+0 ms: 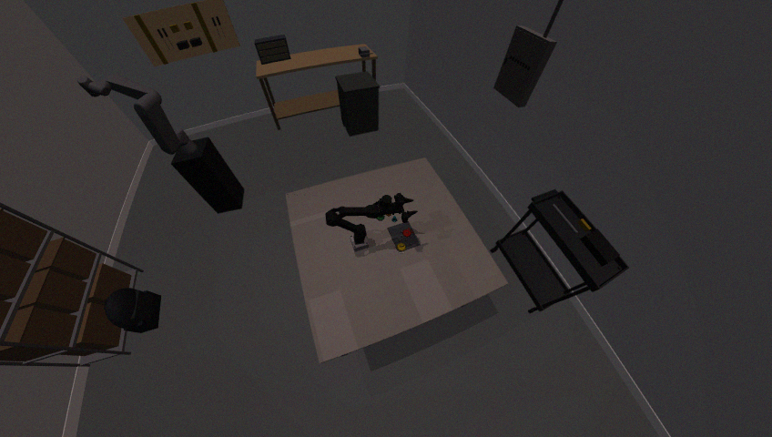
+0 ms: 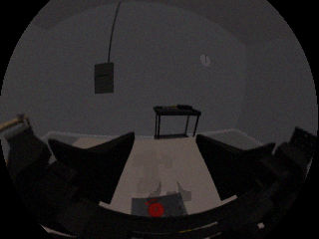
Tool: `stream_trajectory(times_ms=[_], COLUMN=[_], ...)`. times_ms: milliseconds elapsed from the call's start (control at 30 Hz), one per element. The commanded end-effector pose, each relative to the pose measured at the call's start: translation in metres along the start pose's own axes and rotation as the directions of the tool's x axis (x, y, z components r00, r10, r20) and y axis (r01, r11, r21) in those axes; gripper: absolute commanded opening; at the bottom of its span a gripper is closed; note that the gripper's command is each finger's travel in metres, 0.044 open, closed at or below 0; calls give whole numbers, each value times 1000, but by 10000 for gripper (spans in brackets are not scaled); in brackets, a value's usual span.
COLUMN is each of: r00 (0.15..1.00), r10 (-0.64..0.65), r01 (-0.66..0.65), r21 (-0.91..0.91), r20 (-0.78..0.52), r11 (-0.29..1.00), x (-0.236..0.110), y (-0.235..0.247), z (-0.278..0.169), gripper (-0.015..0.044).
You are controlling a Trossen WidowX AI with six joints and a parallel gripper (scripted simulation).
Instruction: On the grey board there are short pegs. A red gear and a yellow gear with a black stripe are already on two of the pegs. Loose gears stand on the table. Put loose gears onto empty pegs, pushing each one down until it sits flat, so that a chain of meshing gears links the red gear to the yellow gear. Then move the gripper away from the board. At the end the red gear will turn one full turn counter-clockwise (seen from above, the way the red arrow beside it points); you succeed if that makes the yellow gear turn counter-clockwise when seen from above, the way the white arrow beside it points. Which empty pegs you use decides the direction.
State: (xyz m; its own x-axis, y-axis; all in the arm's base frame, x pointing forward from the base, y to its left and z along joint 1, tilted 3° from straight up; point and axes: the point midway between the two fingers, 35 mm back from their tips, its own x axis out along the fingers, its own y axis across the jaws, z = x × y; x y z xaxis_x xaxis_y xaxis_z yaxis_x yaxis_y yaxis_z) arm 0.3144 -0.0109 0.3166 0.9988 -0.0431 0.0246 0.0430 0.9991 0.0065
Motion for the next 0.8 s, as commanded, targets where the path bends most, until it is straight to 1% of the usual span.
stream_trajectory(times_ms=[0, 33, 100, 200, 300, 400, 500, 600, 700, 733, 767], r00=[1000, 999, 984, 925, 822, 682, 519, 322, 145, 93, 59], r10=[5, 22, 80, 168, 233, 267, 262, 208, 110, 71, 42], r01=[-5, -20, -54, -45, 41, 183, 350, 529, 661, 693, 713], r21=[11, 45, 165, 338, 462, 513, 482, 357, 179, 116, 72], r20=[-11, -42, -158, -342, -520, -680, -814, -924, -983, -993, -997], r11=[1000, 999, 985, 940, 886, 839, 803, 770, 729, 711, 697], x=[1, 4, 11, 14, 6, -11, -36, -71, -108, -120, -128], y=[2, 7, 27, 61, 93, 122, 146, 165, 176, 177, 178], z=[-2, -9, -32, -72, -111, -149, -183, -214, -236, -242, -245], gripper=[426, 440, 440, 440, 440, 440, 440, 440, 440, 440, 440])
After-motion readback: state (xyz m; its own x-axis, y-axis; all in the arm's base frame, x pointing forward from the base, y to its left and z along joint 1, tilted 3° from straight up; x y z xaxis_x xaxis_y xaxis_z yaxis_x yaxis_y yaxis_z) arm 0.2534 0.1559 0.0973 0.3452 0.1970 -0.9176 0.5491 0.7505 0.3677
